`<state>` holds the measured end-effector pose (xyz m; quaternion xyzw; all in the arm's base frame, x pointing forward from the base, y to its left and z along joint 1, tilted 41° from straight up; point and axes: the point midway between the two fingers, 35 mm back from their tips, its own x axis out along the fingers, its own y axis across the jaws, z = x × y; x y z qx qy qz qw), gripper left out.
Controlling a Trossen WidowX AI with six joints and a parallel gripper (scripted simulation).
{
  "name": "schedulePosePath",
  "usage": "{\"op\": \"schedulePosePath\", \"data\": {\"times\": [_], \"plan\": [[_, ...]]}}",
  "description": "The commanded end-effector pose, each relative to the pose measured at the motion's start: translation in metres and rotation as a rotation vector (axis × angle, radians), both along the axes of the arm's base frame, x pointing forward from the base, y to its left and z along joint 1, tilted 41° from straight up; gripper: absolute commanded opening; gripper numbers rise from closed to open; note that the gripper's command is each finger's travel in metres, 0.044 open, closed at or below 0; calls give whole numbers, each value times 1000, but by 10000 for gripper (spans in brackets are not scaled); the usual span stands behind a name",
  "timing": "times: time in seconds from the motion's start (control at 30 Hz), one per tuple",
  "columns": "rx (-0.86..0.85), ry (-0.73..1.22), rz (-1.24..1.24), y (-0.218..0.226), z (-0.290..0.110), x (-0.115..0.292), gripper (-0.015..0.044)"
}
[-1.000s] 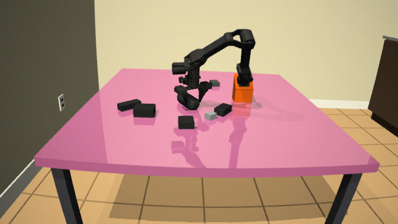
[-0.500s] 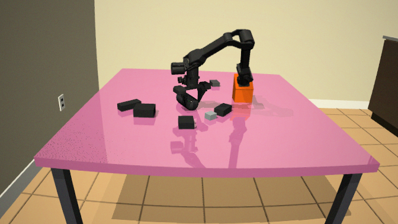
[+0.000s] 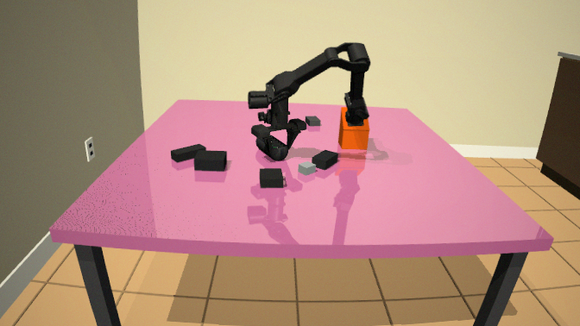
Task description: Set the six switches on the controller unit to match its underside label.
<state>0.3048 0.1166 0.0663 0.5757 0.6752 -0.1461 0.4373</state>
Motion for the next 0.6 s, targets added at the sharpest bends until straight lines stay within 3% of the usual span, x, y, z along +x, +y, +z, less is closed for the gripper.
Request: {"op": "schedulePosePath", "data": {"times": [0.0, 0.27, 0.4, 0.57], "plan": [[0, 0, 0, 0, 0, 0, 131], [0, -2, 0, -2, 2, 0, 341], [4, -35, 4, -32, 35, -4, 440], [4, -37, 5, -33, 37, -4, 440]]}}
